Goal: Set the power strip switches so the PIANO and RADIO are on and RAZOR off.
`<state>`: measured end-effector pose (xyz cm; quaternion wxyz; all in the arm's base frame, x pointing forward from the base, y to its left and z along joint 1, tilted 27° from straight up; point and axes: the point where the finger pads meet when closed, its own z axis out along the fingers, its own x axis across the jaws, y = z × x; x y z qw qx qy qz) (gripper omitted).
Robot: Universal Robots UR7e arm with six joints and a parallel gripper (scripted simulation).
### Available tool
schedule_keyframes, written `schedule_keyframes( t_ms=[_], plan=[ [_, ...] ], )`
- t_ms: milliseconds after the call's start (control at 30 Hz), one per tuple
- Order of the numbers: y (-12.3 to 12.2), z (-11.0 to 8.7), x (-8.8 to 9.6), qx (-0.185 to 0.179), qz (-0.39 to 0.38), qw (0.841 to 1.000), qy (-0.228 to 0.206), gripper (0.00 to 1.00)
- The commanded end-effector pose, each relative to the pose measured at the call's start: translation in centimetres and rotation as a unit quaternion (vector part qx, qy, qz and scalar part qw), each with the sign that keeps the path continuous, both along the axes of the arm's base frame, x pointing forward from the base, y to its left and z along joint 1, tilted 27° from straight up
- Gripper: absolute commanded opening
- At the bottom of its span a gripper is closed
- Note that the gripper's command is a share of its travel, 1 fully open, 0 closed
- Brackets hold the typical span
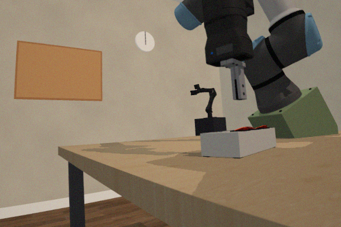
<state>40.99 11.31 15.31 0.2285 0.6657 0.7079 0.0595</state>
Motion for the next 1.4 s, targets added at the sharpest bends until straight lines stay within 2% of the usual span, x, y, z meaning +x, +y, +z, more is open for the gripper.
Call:
schedule_keyframes(
  t_ms=[0, 1367],
  plan=[
    [0.0, -0.1, 0.1, 0.000, 0.000, 1.000, -0.001, 0.00],
    [-0.8, -3.6, 1.7, 0.000, 0.000, 1.000, -0.001, 0.00]
  ],
)
